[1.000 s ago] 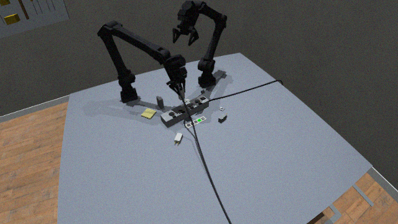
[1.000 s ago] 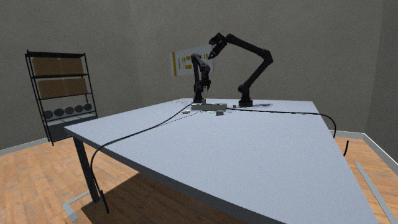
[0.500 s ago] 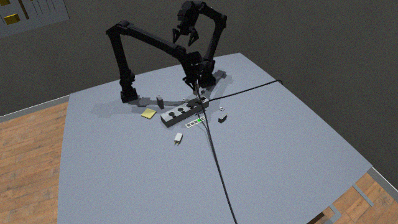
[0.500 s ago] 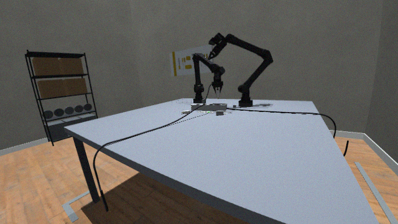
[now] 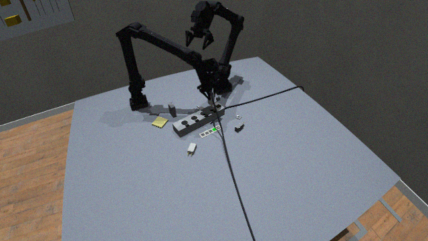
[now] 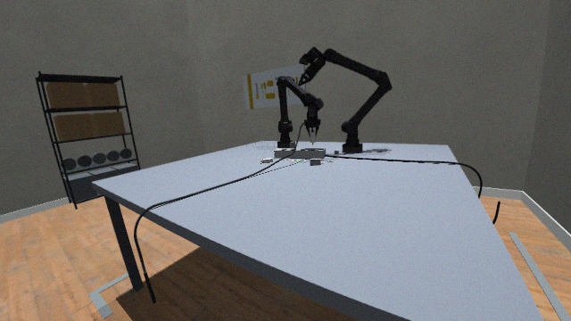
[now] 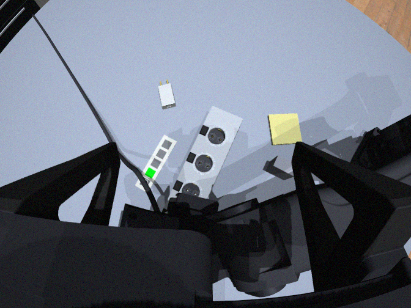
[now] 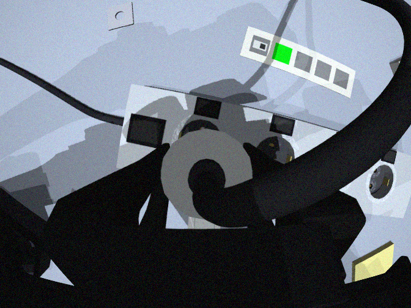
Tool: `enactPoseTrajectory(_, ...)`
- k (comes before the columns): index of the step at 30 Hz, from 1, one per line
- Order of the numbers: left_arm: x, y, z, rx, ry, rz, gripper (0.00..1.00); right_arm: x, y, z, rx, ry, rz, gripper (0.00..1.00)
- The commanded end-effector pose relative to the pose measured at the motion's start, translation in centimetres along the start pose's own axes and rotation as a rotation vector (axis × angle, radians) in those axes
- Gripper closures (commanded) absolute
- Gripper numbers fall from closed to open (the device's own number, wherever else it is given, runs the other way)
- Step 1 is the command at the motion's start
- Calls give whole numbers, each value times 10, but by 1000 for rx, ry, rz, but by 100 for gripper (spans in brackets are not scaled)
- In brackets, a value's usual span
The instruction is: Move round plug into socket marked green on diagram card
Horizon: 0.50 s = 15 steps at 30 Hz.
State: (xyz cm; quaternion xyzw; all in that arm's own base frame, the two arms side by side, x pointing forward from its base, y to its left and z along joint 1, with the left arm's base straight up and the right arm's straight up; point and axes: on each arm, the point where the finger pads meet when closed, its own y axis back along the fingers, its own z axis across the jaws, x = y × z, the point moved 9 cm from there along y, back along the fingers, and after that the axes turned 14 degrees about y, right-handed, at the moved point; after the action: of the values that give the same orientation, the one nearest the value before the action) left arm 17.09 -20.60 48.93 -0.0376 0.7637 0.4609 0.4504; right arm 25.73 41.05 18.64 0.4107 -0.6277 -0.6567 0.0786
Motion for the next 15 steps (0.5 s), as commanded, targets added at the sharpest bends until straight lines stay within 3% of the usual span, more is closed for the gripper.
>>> enactPoseTrajectory(1, -21, 29, -8, 23, 8, -74, 0, -26, 2, 2, -7, -29, -44, 67)
enactPoseTrajectory(8, -21, 29, -8, 23, 8, -74, 0, -37, 4, 0, -4, -29, -47, 67)
enactPoseTrajectory(15, -21, 29, -8, 23, 8, -74, 0, -23, -5, 9, -7, -27, -51, 67)
